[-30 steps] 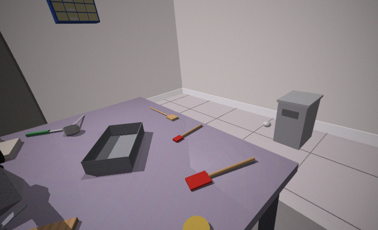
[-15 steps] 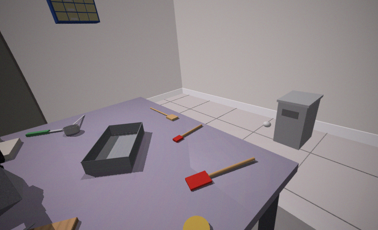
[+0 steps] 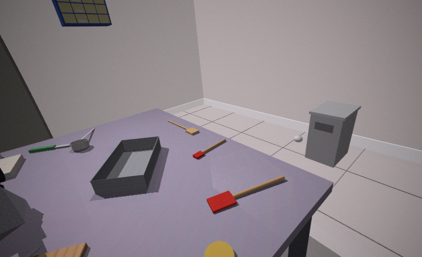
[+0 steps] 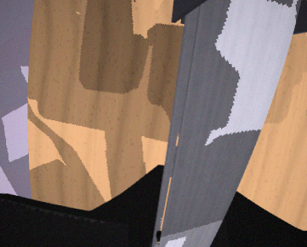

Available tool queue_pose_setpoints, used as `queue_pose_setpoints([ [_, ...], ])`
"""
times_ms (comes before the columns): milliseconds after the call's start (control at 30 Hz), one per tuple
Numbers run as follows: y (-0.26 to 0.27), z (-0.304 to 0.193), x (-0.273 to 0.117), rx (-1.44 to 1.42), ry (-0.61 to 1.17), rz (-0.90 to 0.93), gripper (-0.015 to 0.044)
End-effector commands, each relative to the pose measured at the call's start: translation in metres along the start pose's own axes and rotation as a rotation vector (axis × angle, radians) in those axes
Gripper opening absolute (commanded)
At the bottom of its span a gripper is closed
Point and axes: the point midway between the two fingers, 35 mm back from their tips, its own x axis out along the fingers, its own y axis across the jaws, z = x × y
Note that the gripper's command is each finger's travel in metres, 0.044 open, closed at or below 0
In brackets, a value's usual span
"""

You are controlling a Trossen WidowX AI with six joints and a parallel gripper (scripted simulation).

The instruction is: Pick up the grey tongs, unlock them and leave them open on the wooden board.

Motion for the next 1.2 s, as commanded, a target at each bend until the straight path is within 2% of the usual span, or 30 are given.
queue_pose_setpoints([
  [0, 0.000, 0.000, 0.000, 0.000, -0.001, 0.000, 0.0034],
  [500, 0.000, 0.000, 0.000, 0.000, -0.001, 0.000, 0.0428],
  [533, 0.000, 0.000, 0.000, 0.000, -0.001, 0.000, 0.0440],
  [733, -0.016, 0.006, -0.016, 0.001, -0.008, 0.006, 0.0440],
  [867, -0.059, 0.015, -0.035, 0.014, 0.018, -0.011, 0.0440],
  [1033, -0.138, 0.014, -0.064, 0.003, 0.099, -0.051, 0.0440],
  [1167, -0.149, 0.013, -0.068, 0.000, 0.112, -0.055, 0.0440],
])
